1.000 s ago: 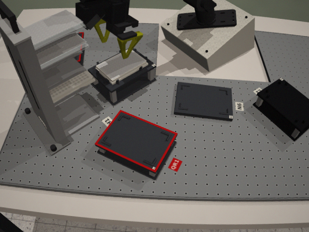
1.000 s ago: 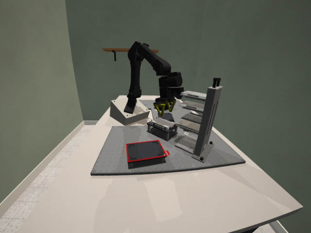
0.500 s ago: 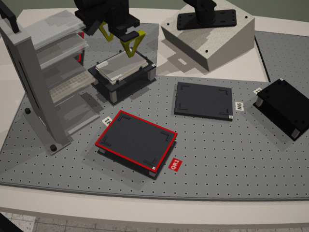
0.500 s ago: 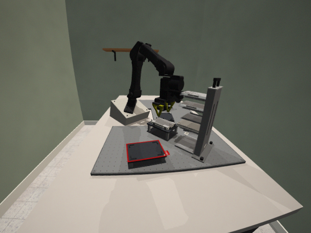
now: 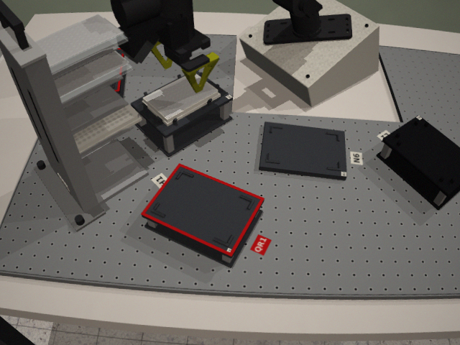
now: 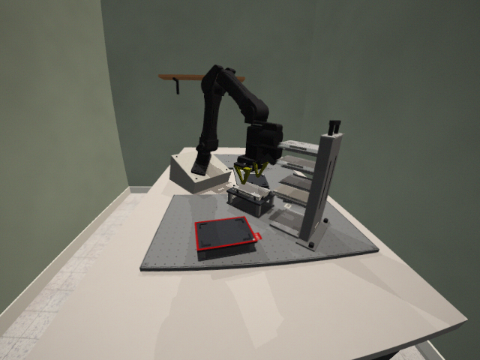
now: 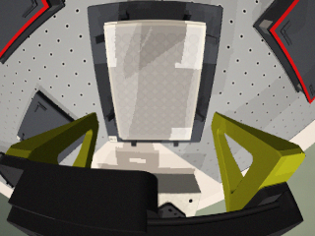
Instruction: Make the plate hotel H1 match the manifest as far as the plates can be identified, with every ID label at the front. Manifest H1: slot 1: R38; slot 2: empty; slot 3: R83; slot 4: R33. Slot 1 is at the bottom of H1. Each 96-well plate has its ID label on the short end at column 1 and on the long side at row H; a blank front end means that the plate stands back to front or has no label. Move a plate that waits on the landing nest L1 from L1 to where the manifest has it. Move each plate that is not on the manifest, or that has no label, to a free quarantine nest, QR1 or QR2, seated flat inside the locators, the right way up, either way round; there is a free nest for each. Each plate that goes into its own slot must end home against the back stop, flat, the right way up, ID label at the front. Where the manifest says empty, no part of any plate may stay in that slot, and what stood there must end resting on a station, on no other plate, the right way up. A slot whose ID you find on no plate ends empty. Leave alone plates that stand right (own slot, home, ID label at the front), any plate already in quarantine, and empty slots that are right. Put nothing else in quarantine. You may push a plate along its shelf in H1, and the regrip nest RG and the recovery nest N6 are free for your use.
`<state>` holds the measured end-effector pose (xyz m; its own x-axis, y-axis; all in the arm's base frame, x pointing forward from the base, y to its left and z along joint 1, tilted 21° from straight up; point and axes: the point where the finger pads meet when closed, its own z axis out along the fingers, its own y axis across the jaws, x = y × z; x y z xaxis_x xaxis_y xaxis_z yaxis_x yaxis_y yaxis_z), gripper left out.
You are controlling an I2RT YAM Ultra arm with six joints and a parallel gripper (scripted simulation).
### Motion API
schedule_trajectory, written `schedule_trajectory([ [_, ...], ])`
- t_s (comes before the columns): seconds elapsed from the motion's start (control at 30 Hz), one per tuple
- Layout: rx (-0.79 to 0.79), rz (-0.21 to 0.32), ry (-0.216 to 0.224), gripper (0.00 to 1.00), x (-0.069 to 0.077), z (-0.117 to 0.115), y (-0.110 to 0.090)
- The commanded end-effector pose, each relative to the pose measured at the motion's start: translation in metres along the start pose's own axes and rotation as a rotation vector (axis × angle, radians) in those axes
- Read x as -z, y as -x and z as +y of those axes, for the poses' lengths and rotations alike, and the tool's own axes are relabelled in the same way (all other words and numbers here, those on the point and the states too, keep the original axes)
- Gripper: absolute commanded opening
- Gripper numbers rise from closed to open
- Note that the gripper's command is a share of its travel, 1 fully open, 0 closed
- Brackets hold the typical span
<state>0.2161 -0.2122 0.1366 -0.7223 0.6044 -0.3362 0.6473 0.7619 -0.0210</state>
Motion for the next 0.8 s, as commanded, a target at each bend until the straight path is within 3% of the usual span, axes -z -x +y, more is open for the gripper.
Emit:
schedule_trajectory([
  [0.0,-0.002,-0.013,-0.004,1.0,-0.007,0.001,0.004],
  [0.1,-0.002,-0.008,-0.004,1.0,-0.01,0.001,0.003],
  [0.13,-0.001,-0.049,-0.007,1.0,-0.001,0.0,0.013],
  [0.2,-0.001,-0.009,-0.004,1.0,-0.014,0.001,0.003],
  [0.77,0.0,-0.009,-0.003,1.0,-0.034,0.002,0.003],
])
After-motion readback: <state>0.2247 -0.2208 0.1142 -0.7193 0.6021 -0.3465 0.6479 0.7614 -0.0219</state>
